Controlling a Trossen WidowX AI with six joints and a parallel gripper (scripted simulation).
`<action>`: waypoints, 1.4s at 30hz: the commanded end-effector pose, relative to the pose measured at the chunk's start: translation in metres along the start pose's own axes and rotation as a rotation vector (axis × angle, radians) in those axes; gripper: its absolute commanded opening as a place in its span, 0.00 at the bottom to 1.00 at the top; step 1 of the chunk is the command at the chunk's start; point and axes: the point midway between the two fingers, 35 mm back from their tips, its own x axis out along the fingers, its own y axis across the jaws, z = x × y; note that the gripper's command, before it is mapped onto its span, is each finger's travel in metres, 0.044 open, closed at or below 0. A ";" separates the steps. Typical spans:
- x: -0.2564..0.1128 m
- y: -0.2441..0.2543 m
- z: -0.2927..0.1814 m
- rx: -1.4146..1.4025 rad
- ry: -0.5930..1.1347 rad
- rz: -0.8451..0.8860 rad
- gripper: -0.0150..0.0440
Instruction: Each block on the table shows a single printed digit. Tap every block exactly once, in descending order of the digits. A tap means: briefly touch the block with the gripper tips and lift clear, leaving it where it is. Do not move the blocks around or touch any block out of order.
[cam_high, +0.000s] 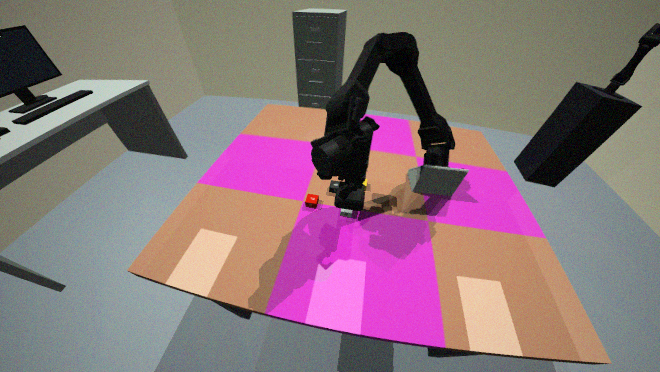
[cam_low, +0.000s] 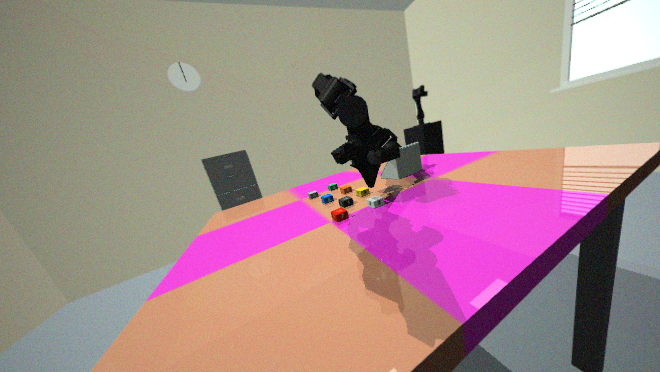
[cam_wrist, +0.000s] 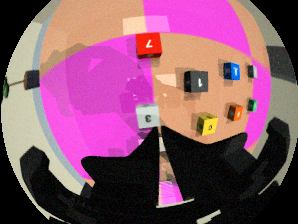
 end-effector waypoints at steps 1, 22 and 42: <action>0.005 0.002 0.000 -0.007 -0.016 0.003 0.29; 0.035 0.001 0.001 -0.007 -0.016 0.002 0.29; -0.074 0.002 -0.001 -0.008 -0.015 0.006 0.29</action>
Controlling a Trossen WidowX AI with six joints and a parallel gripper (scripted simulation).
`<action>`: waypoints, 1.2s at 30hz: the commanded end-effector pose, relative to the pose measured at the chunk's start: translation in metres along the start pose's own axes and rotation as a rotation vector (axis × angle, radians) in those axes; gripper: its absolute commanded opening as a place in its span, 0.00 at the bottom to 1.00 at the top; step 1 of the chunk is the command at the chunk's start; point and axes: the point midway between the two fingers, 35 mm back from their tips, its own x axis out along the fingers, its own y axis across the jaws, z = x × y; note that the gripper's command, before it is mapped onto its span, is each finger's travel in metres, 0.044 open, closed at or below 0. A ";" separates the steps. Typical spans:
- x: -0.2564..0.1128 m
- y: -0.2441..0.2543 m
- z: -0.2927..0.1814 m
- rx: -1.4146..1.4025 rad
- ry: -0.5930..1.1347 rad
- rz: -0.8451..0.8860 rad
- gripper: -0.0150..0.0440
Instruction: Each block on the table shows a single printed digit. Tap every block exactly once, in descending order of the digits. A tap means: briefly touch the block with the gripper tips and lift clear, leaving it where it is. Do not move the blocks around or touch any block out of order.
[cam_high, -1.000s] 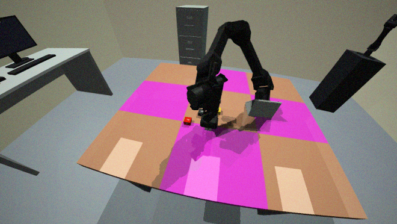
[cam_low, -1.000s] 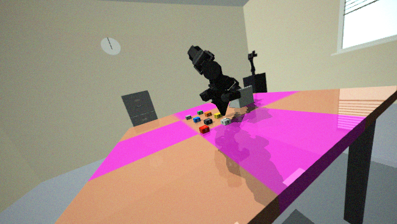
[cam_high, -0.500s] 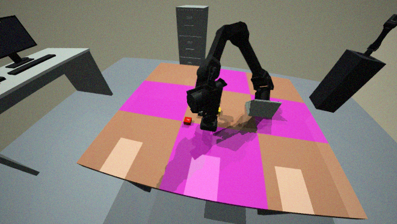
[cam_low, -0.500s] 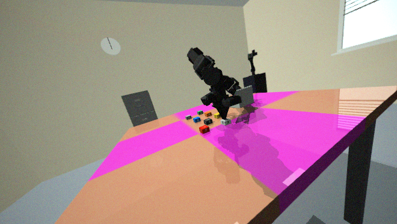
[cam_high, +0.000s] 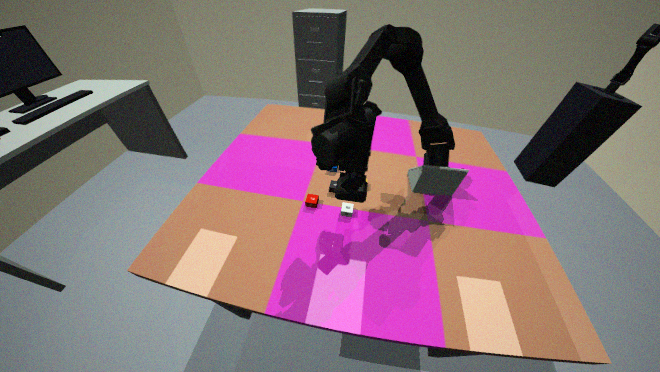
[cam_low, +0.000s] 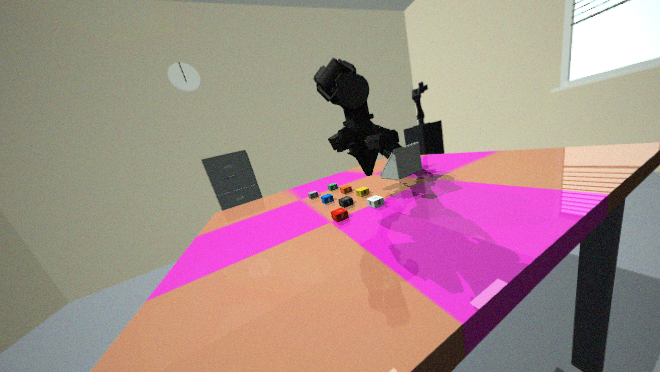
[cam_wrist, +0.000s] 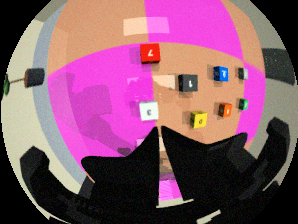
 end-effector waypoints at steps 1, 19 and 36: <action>-0.044 -0.001 -0.001 0.012 -0.013 0.018 0.29; -0.050 -0.183 0.075 0.004 -0.017 0.061 0.29; 0.006 -0.281 0.078 0.013 -0.016 0.007 0.29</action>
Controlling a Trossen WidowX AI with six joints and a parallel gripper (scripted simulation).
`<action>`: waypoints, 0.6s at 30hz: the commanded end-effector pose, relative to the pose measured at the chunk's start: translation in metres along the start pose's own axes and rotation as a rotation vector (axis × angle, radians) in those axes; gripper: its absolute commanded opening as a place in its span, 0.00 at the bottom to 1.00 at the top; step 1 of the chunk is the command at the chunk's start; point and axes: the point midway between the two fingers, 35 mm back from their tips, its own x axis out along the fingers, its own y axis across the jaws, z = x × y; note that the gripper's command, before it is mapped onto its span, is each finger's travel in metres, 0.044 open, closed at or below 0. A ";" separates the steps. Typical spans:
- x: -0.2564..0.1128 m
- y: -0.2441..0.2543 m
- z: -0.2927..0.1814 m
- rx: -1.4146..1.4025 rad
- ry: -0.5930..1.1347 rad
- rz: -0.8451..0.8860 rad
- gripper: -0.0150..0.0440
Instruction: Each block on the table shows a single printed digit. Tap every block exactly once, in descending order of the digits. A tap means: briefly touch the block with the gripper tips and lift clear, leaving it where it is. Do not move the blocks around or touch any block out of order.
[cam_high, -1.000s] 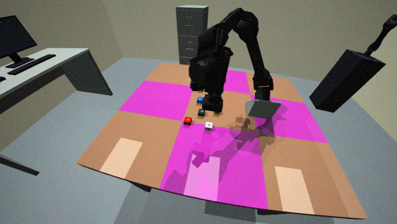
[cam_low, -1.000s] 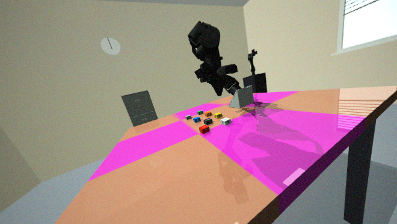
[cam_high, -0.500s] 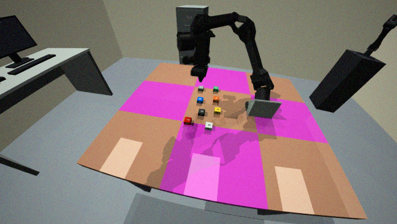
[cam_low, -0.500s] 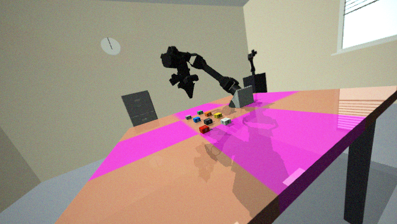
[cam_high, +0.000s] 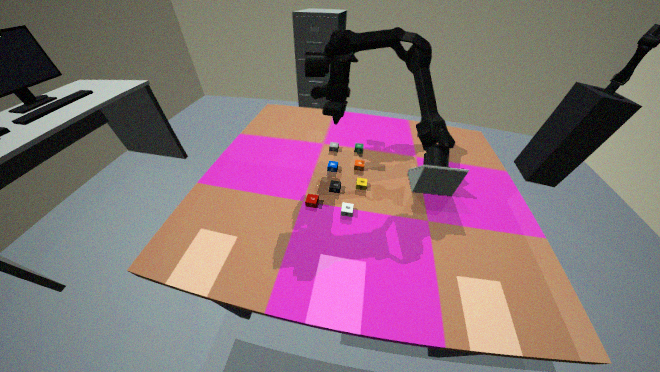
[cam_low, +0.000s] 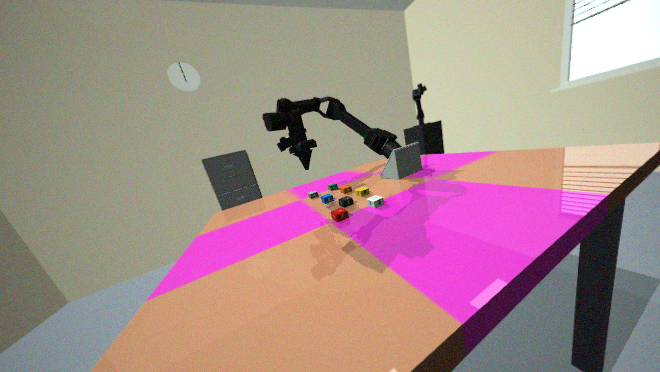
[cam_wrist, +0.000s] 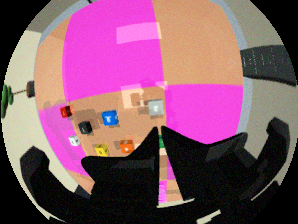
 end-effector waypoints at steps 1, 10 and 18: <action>0.046 -0.007 -0.004 0.000 0.016 -0.011 0.29; 0.068 -0.008 -0.006 0.000 0.016 -0.015 0.29; 0.080 -0.008 -0.006 0.001 0.016 -0.015 0.29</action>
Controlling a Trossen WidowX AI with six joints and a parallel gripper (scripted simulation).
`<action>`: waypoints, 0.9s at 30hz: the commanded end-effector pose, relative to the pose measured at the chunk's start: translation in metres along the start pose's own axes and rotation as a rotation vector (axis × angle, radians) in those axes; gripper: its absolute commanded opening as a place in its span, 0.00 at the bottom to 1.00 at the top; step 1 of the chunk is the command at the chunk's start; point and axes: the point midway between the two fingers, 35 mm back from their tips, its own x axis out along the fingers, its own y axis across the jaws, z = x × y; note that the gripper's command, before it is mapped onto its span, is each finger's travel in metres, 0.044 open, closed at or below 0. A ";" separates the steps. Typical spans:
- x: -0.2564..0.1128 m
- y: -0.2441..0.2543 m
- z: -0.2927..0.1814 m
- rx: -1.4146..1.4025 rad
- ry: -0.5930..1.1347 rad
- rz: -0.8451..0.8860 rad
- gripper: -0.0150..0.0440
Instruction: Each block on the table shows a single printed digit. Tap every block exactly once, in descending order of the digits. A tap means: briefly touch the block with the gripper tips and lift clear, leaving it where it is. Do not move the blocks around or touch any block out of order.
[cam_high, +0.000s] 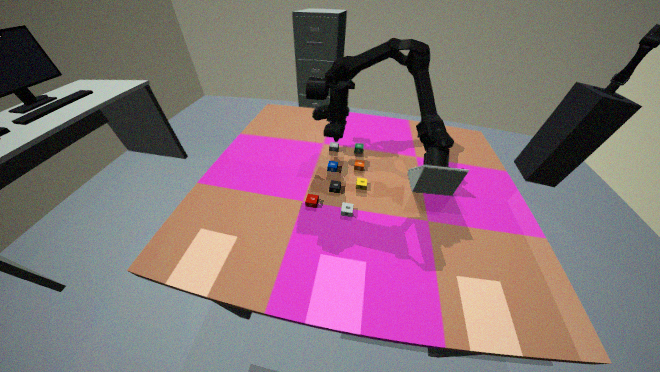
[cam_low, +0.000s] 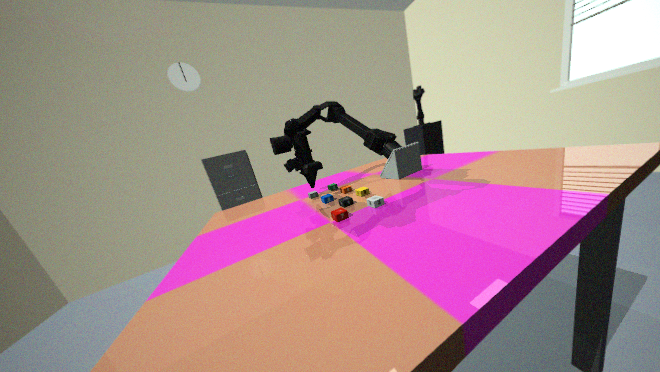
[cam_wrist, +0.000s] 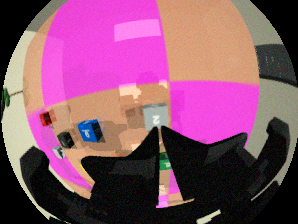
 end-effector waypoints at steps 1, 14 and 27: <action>0.008 -0.001 -0.001 -0.006 0.003 -0.005 0.29; 0.021 -0.001 -0.002 -0.006 0.003 -0.006 0.29; -0.042 0.001 0.001 -0.007 0.004 0.001 0.29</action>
